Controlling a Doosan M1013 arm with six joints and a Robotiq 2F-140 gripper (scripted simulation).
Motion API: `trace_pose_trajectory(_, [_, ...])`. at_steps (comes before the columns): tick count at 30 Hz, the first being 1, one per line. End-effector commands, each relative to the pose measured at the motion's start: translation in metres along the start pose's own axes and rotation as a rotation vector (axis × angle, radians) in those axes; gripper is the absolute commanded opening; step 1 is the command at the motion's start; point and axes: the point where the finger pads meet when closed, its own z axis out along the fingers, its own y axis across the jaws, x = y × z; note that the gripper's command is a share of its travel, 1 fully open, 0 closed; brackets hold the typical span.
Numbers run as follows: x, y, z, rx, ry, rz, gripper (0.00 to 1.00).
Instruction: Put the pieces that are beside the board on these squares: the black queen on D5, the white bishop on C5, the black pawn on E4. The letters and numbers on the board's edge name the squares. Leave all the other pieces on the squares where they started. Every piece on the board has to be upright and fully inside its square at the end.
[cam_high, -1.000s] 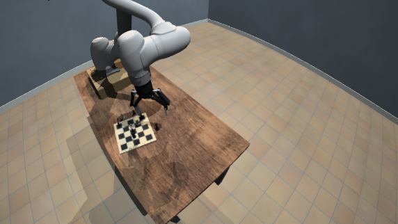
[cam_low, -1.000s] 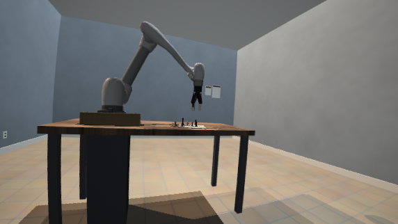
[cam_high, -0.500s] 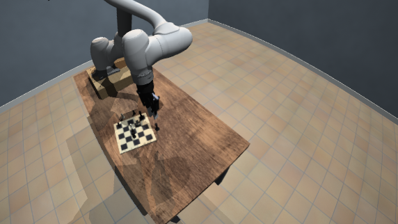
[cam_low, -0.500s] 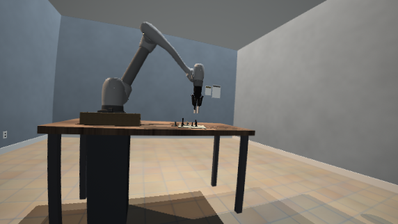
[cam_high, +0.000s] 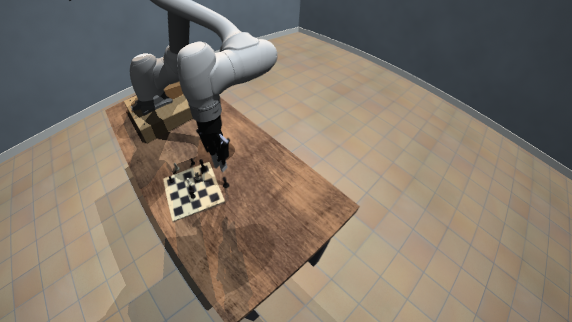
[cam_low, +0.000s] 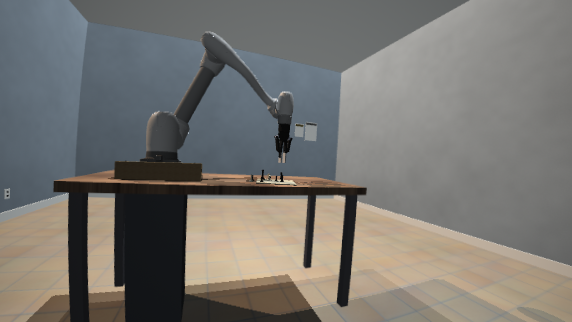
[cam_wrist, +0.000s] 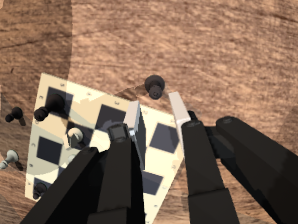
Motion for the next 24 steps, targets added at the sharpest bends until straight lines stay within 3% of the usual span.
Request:
trace_pose_trajectory(1, [0.0, 0.0, -0.0001, 0.0, 0.0, 0.0, 0.25])
trace_pose_trajectory(24, [0.0001, 0.0, 0.0088, 0.0, 0.0, 0.0, 0.25])
